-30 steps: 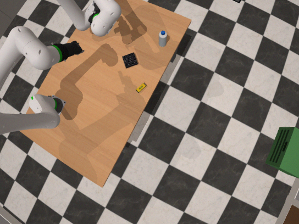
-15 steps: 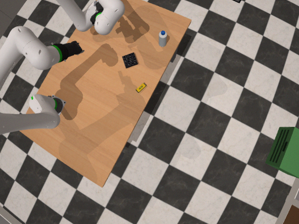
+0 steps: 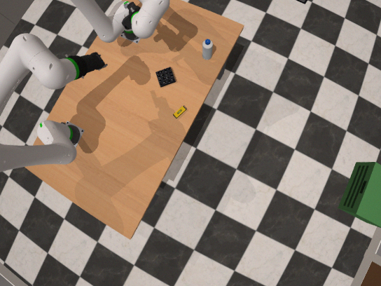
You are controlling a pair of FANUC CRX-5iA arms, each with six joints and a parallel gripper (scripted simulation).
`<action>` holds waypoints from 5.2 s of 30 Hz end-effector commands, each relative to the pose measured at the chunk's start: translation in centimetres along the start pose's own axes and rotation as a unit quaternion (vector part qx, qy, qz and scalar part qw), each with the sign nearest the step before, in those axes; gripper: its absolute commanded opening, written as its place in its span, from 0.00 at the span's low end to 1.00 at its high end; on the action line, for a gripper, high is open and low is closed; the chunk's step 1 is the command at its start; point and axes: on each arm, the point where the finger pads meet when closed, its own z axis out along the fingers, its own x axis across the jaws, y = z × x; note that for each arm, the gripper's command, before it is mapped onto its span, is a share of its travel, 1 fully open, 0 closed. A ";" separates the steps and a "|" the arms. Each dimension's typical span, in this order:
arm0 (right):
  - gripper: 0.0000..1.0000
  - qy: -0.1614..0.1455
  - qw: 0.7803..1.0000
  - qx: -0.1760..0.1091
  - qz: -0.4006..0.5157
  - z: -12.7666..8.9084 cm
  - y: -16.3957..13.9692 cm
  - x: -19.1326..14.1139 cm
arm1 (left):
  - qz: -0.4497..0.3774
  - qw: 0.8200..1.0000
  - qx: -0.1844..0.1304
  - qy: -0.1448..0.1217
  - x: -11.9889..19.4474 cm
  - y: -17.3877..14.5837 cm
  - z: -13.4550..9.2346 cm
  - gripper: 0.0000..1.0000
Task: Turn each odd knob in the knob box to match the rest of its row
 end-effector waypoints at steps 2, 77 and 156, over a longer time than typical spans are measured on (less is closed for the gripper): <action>1.00 0.000 1.000 -0.001 0.000 -0.1 0.1 0.0 | 0.025 0.998 0.059 -0.024 -1.4 1.3 -1.1 1.00; 1.00 0.000 1.000 -0.001 0.000 -0.1 0.1 0.0 | -0.110 0.836 0.259 -0.471 2.3 36.7 21.3 1.00; 1.00 -0.038 0.899 0.090 -0.426 6.2 4.8 -7.1 | -0.176 0.831 0.217 -0.481 9.1 37.7 31.4 1.00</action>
